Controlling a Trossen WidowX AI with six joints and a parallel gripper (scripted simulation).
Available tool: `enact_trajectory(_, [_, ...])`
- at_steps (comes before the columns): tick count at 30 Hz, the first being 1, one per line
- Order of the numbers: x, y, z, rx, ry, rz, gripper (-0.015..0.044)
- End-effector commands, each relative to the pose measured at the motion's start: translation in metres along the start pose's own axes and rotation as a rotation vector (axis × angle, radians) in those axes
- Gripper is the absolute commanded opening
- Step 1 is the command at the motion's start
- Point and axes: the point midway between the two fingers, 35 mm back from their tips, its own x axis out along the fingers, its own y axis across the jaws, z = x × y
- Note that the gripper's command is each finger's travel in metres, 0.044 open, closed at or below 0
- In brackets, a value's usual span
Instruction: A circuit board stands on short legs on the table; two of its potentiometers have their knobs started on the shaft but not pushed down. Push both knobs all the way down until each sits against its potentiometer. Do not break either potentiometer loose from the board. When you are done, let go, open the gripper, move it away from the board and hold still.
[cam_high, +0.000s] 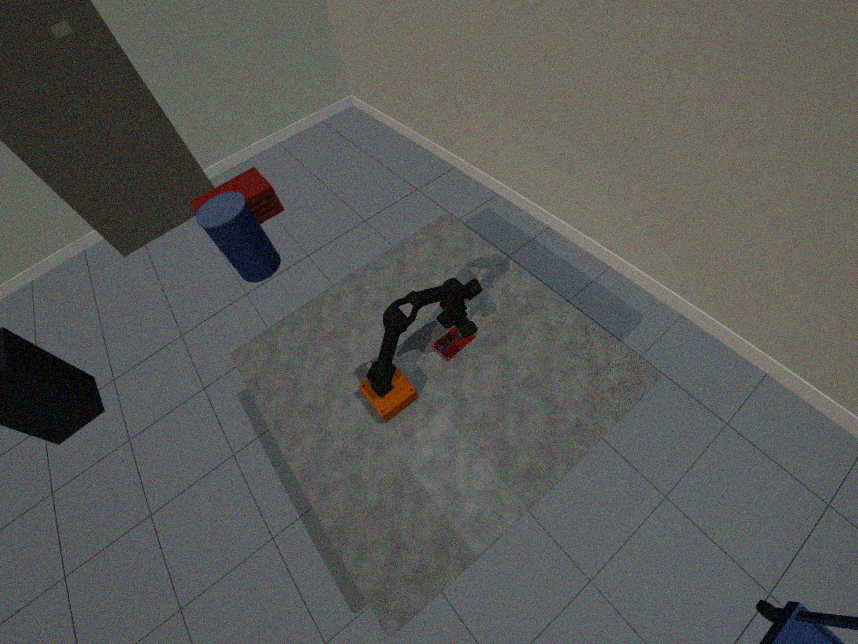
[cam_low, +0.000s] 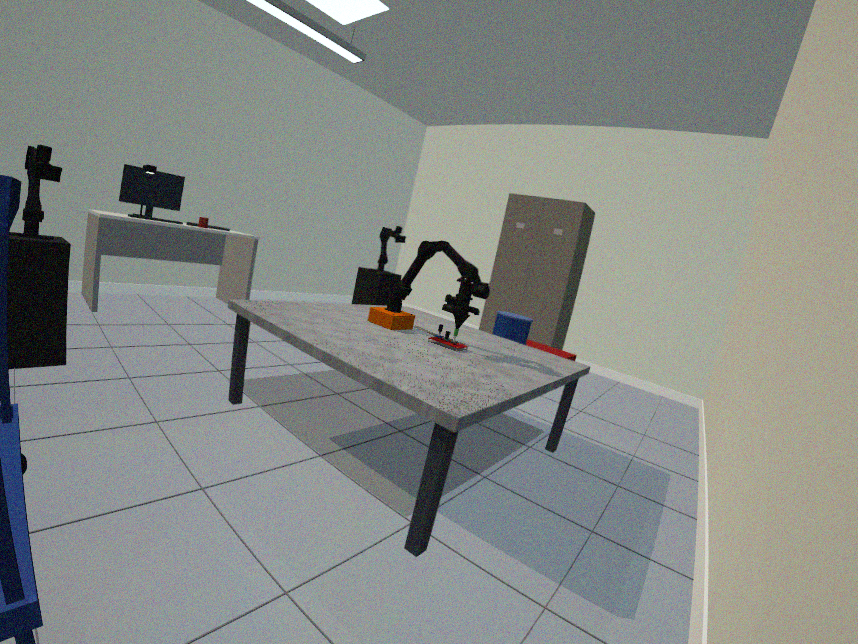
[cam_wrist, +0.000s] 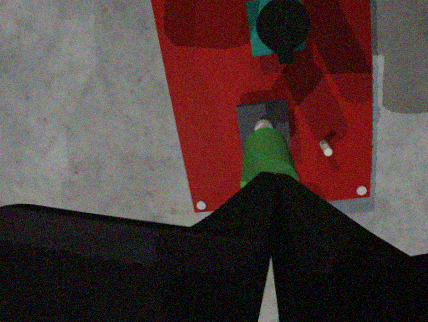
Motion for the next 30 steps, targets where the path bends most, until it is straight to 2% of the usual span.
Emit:
enact_trajectory(1, [0.0019,0.0006,0.0002,-0.003,0.000,0.004,0.0000])
enact_trajectory(30, [0.0073,0.0006,0.0003,-0.003,0.000,0.004,0.0000])
